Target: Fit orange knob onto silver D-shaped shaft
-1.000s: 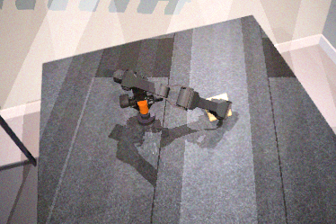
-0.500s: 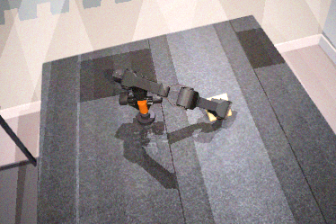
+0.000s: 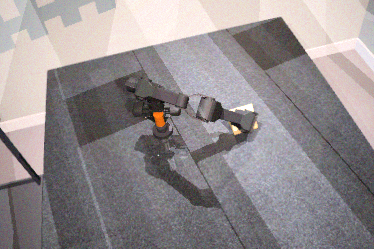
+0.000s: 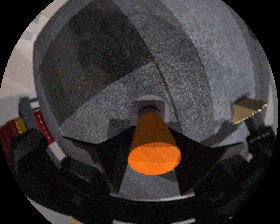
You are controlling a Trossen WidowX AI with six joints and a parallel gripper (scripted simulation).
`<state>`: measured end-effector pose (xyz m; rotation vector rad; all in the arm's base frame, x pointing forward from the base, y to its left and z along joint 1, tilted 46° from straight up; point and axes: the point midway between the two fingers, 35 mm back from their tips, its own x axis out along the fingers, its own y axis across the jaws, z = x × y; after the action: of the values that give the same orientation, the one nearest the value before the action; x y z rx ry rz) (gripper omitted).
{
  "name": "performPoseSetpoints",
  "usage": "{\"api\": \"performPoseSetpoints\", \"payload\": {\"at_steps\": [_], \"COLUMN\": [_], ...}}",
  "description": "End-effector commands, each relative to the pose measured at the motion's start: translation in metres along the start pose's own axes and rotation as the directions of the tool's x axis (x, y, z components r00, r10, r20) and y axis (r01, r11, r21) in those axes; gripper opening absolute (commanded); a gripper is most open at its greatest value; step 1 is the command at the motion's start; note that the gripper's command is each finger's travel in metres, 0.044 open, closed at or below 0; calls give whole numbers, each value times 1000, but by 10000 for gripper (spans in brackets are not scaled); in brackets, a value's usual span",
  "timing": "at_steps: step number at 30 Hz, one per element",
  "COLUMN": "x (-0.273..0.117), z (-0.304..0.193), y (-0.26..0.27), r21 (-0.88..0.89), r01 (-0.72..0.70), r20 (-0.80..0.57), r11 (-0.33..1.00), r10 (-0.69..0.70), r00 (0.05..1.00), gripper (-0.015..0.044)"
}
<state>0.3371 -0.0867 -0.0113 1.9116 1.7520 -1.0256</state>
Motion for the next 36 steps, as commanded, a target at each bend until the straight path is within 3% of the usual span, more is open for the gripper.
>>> {"api": "performPoseSetpoints", "payload": {"at_steps": [1,13,20,36], "x": [1,-4,-2,1], "z": [0,-1,0,0], "y": [1,1,1,1], "r21": [3,11,210,210], "r01": [-3,-3,-3,-3], "r20": [-2,-2,-2,-2], "r11": [1000,1000,978,978], "r10": [3,3,3,3], "r00": [1000,1000,1000,1000], "gripper": [0,0,0,0]}}
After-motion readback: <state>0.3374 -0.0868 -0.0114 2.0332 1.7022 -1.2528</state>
